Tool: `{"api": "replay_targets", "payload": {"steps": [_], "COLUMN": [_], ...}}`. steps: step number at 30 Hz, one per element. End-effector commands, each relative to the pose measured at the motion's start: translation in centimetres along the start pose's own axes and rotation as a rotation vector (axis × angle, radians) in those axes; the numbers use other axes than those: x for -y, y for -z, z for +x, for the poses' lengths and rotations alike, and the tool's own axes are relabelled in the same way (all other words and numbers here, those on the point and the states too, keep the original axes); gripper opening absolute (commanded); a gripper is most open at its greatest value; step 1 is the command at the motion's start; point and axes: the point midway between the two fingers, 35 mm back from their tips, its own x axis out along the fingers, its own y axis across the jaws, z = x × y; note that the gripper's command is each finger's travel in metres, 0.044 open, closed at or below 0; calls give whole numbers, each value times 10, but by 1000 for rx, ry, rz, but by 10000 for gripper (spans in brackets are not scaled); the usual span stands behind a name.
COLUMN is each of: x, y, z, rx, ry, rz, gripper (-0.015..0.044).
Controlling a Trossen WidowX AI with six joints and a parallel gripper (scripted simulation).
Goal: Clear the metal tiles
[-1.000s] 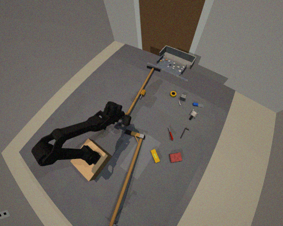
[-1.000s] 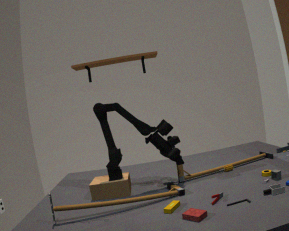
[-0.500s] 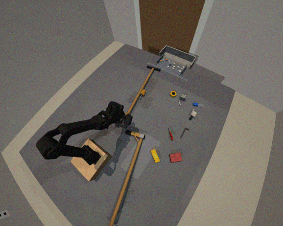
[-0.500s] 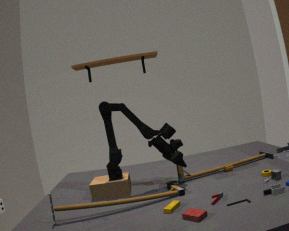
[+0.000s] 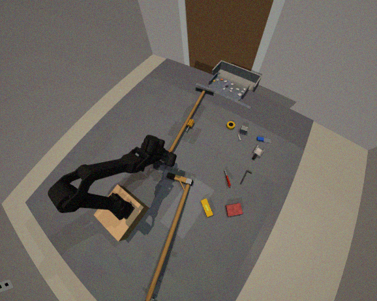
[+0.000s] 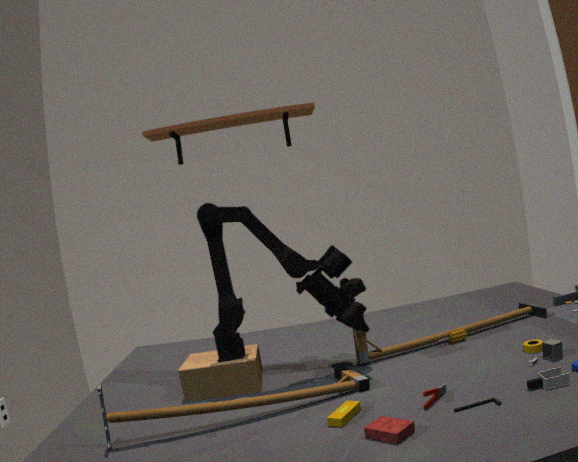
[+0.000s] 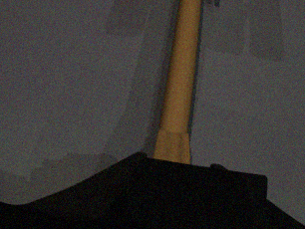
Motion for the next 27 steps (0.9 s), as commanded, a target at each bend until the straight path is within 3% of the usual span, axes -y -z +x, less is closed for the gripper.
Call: {"api": "replay_targets", "payload": {"steps": [1,6,27], "x": [0,0,20], "y": [0,0,-2], "z": [0,-1,-1], "rx": [-1,0,-1], "ry": [-1,-1,23], "rz": [0,0,27], "gripper": [92,0,0]}}
